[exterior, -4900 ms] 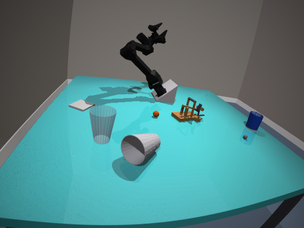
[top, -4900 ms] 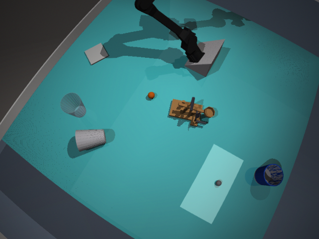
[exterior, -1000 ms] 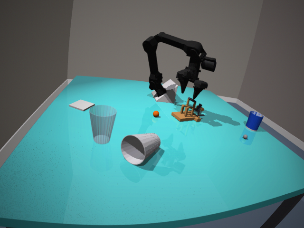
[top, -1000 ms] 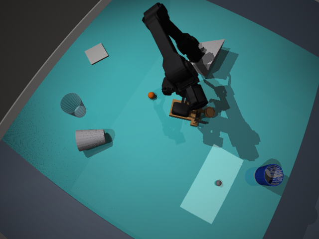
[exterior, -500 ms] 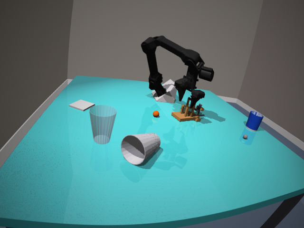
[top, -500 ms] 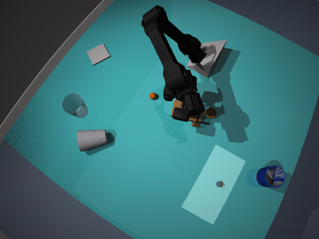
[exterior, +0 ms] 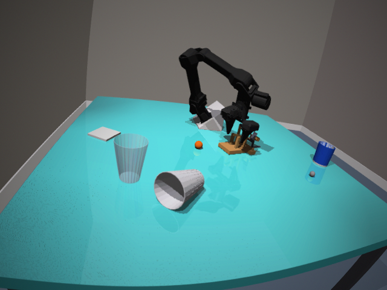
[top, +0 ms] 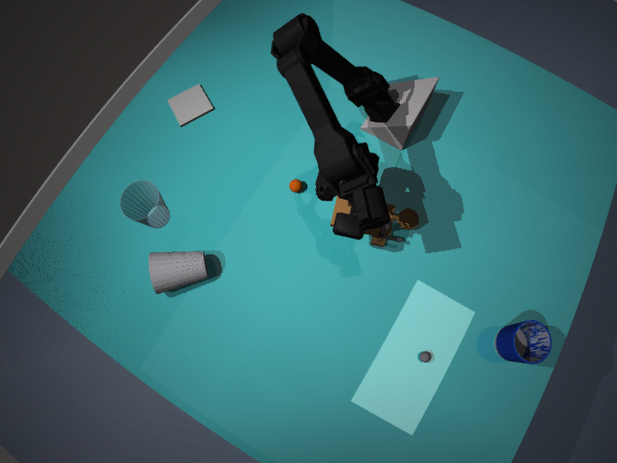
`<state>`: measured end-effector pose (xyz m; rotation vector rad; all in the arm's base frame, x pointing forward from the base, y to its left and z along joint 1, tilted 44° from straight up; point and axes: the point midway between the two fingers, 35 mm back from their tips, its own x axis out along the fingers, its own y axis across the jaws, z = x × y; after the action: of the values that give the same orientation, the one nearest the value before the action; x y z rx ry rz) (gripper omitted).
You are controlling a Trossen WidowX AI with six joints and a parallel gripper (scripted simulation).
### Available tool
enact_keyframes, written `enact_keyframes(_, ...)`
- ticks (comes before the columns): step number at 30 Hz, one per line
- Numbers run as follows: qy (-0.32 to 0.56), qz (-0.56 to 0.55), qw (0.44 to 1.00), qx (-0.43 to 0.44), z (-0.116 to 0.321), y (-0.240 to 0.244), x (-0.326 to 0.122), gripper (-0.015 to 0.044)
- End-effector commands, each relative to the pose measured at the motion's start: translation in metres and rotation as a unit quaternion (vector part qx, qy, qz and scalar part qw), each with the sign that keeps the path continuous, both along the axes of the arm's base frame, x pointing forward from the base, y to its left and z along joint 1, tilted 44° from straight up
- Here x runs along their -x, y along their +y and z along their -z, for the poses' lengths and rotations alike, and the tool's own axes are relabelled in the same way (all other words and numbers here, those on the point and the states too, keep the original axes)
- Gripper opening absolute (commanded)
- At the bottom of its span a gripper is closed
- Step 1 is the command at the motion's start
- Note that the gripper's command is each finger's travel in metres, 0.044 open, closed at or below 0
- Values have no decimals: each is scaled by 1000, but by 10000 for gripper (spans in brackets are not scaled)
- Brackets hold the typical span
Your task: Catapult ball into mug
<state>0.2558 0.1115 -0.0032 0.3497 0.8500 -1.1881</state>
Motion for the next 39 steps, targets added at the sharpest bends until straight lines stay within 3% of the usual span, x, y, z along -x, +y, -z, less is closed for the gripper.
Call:
enact_keyframes(1, 1, -1, 1000, 2, 5, -6, -1, 440)
enact_keyframes(13, 1, -1, 1000, 3, 16, -17, -2, 440)
enact_keyframes(25, 0, 1, 1000, 1, 14, -15, -2, 125)
enact_keyframes(30, 0, 1, 1000, 1, 14, -15, -2, 92)
enact_keyframes(34, 1, 0, 1000, 0, -14, 12, 3, 0)
enact_keyframes(39, 3, -2, 1000, 1, -22, 20, 5, 0)
